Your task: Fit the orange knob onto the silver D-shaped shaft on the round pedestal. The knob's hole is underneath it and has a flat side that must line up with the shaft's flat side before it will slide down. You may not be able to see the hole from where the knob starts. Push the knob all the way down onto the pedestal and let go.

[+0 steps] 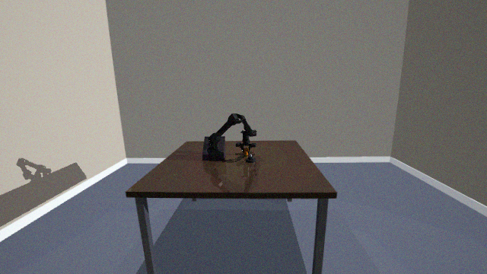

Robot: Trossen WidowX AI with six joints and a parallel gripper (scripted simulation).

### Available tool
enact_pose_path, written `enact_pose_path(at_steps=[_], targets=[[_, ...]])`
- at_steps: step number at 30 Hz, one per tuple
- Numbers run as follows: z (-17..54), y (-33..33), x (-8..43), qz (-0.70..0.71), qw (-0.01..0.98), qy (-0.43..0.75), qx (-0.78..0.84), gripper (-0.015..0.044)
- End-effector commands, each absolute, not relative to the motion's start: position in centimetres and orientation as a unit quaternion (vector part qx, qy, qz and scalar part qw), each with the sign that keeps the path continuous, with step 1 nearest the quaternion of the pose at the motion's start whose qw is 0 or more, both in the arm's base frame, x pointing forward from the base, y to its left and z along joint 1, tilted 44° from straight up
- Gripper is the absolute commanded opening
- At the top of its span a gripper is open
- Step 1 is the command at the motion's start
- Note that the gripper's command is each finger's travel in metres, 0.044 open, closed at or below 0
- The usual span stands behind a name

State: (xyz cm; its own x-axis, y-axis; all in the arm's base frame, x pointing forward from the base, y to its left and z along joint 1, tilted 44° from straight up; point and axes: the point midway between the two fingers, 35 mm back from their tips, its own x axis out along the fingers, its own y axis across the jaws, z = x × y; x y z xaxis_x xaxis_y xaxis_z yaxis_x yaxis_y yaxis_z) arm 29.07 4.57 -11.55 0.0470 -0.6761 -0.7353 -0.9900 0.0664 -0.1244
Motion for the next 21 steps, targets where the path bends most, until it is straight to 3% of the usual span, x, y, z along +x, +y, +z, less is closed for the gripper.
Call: enact_pose_path(at_steps=[1,13,21], targets=[[-11.5,4.6,29.1,0.234,0.335,0.649,-0.641,0.0240],[-11.5,4.6,29.1,0.234,0.335,0.649,-0.641,0.0240],[-5.7,10.1,28.7,0.237,0.333,0.648,-0.643,0.0440]])
